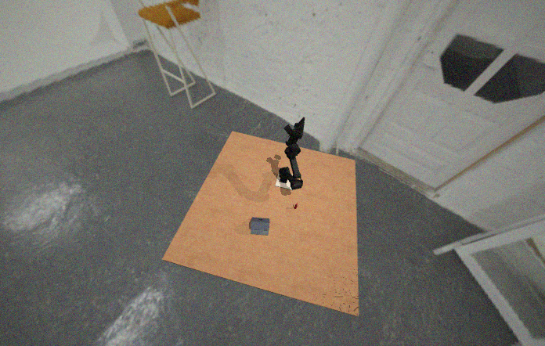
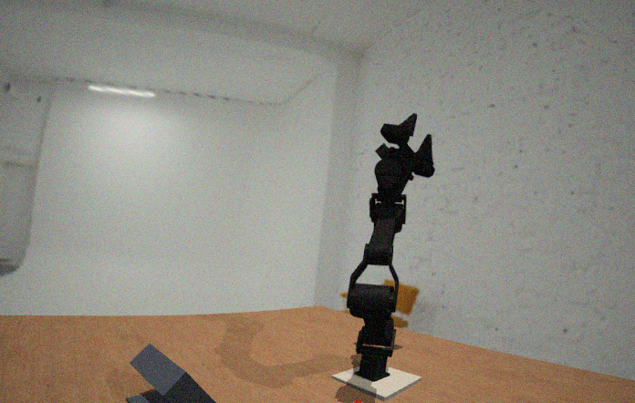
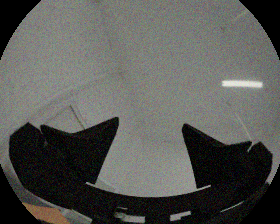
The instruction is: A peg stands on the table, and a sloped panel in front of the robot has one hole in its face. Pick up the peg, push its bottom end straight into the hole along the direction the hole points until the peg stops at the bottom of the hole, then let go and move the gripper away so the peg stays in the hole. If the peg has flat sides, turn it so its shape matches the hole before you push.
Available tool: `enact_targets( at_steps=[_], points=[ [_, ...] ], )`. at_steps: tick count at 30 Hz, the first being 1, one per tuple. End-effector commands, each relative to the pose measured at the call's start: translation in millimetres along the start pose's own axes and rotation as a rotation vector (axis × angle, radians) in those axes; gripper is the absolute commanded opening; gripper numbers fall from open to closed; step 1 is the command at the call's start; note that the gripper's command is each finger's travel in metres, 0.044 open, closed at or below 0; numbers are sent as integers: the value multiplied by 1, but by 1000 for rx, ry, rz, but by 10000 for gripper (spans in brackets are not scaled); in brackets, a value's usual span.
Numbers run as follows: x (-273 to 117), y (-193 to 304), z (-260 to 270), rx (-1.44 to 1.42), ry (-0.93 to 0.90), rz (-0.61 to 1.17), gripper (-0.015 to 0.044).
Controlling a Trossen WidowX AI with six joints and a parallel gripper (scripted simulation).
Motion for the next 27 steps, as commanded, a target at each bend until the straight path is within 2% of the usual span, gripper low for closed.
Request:
enact_targets(
  at_steps=[1,2,27],
  points=[
    [0,0,0,1,-1,-2,426],
    [0,-1,1,4,-6,-7,440],
    [-3,-63,65,315,-297,-242,440]
  ],
)
Point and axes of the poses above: the point midway between the two fingers, 35 mm back from their tips, its own x axis out along the fingers, its own z axis across the jaws, y = z × x, the point moved 2 cm from there along -x, back along the fingers, and after that the axes turned 10 degrees about x, right-handed, at the moved point
